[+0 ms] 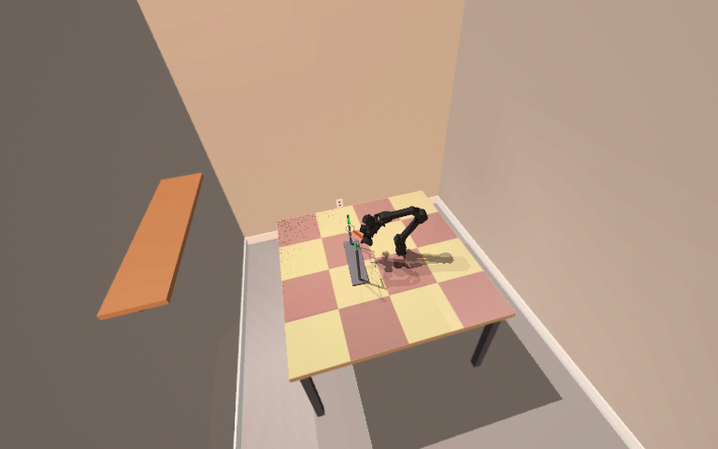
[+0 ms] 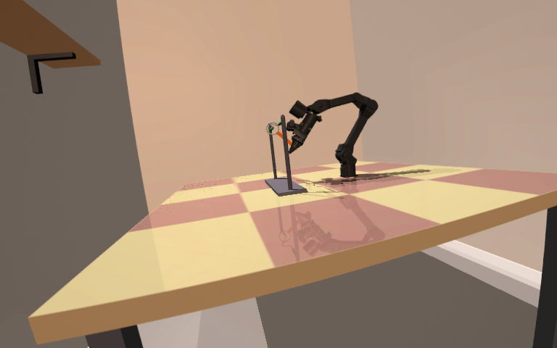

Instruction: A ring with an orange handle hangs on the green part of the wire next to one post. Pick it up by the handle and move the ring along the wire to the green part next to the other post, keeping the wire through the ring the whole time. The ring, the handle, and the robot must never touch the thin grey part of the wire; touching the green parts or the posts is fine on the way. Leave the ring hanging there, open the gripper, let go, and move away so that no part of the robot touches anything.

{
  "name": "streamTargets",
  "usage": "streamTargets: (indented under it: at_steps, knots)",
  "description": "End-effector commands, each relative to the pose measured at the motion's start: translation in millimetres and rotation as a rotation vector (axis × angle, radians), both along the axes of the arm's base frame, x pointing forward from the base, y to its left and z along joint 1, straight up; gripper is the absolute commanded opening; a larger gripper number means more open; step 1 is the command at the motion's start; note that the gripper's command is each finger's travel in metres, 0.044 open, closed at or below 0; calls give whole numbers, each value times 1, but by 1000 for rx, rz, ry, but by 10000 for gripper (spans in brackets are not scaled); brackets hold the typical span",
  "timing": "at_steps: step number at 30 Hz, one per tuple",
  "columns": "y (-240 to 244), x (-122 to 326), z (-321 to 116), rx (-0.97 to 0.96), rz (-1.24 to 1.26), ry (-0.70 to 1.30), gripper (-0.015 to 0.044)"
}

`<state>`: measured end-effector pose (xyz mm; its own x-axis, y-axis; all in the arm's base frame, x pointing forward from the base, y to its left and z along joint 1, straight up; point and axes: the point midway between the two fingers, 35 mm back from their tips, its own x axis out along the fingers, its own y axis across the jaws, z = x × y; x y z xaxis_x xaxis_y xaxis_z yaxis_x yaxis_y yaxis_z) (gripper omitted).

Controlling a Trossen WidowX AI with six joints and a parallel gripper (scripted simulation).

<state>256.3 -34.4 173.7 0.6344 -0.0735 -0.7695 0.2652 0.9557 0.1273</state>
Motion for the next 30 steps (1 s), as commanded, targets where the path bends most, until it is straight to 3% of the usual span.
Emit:
streamTargets:
  at_steps: [1, 16, 30]
  knots:
    - [10, -6, 8, 48, -37, 91, -150]
    - [53, -9, 46, 267, -201, 312, -150]
    - [76, 5, 57, 323, -286, 300, -150]
